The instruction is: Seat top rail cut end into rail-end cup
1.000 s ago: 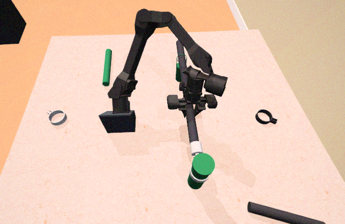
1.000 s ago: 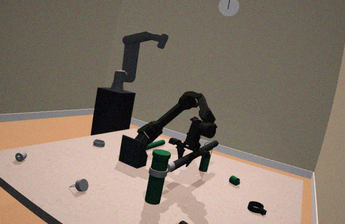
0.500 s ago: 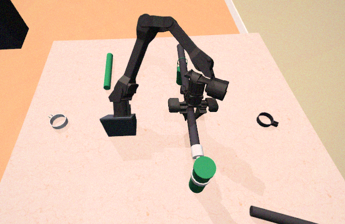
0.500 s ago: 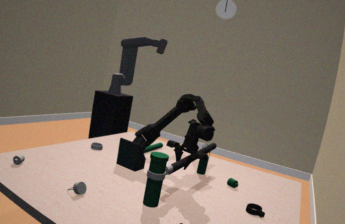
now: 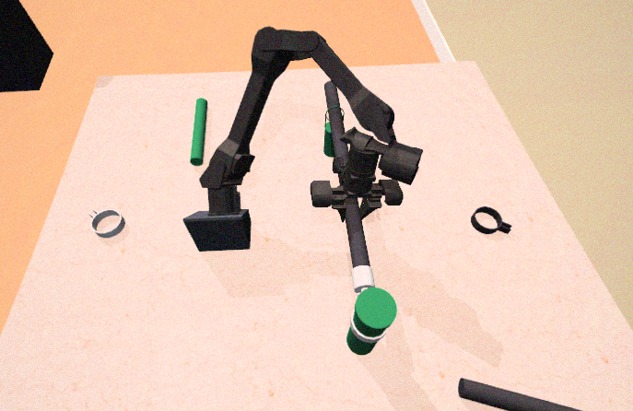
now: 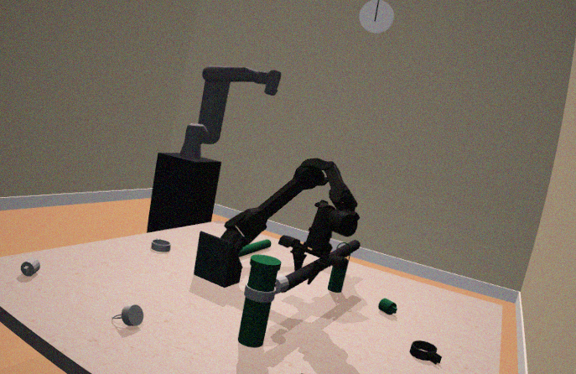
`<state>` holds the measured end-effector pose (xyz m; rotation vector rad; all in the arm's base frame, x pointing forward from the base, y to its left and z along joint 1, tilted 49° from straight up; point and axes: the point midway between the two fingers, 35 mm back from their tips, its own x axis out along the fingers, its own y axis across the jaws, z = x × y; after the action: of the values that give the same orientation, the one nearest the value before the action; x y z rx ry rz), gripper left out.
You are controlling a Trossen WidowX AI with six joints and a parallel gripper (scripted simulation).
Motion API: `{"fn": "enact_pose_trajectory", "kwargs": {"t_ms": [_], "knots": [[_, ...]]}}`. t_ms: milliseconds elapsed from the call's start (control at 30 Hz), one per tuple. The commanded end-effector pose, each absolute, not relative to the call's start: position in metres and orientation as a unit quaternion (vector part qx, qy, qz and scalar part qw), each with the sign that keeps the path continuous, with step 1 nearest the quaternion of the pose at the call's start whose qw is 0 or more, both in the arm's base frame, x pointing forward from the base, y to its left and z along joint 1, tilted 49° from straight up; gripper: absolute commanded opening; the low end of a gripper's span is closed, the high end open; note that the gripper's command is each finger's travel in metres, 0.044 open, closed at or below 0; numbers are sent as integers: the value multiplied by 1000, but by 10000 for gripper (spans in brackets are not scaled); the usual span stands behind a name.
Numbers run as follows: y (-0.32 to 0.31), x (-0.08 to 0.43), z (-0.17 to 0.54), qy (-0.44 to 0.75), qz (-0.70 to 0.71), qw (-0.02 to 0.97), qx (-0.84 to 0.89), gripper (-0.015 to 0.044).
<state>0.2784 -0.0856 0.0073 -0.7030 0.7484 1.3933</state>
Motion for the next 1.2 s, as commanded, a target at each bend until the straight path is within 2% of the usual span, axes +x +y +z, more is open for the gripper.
{"fn": "enact_pose_trajectory", "kwargs": {"t_ms": [0, 1167], "knots": [[-100, 281, 7, 341, 598, 651, -319, 0], [-107, 272, -3, 341, 598, 651, -319, 0]]}}
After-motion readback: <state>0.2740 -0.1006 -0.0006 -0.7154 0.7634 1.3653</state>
